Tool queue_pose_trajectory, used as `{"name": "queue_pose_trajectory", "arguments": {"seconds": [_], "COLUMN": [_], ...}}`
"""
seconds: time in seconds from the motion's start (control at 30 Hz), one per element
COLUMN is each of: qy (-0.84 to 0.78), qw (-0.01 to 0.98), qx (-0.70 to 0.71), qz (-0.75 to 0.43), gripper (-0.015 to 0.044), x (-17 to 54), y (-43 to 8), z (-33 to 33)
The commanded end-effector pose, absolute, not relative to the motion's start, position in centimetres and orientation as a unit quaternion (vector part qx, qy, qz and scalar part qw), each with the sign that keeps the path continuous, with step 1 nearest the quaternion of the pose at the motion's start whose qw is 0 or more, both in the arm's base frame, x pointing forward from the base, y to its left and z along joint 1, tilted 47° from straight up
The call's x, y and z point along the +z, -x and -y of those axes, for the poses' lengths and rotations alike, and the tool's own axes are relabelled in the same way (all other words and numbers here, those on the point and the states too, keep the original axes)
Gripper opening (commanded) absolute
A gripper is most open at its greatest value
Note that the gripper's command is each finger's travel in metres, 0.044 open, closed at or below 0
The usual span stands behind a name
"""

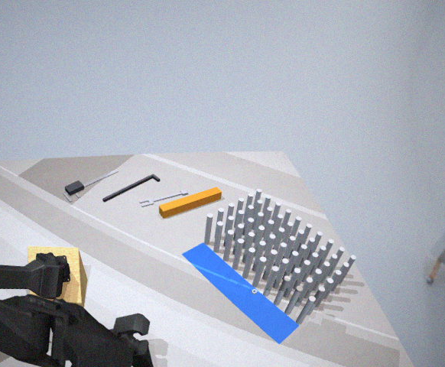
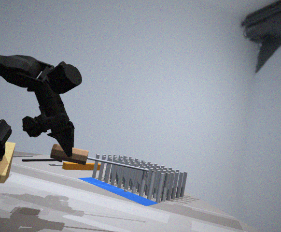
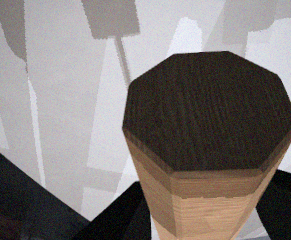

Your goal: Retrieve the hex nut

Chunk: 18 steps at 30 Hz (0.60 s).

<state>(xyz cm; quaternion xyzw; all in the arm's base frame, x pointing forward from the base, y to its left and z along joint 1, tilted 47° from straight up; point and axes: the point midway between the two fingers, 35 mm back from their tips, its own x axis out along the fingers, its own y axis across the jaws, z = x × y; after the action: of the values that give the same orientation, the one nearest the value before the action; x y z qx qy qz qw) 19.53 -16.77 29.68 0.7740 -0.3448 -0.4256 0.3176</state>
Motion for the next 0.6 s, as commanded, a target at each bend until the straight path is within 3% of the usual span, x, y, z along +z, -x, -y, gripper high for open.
{"name": "queue_pose_trajectory", "arguments": {"seconds": [0.0,0.57], "qy": [-0.775,-0.750], "qw": [0.289,0.190], "qx": [-0.388,-0.284], "qz": [0.406,0.567], "gripper": [0.0000,0.0000], "x": [32.2,36.8], "y": [-17.1,-9.5], "z": [17.5,18.5]}}
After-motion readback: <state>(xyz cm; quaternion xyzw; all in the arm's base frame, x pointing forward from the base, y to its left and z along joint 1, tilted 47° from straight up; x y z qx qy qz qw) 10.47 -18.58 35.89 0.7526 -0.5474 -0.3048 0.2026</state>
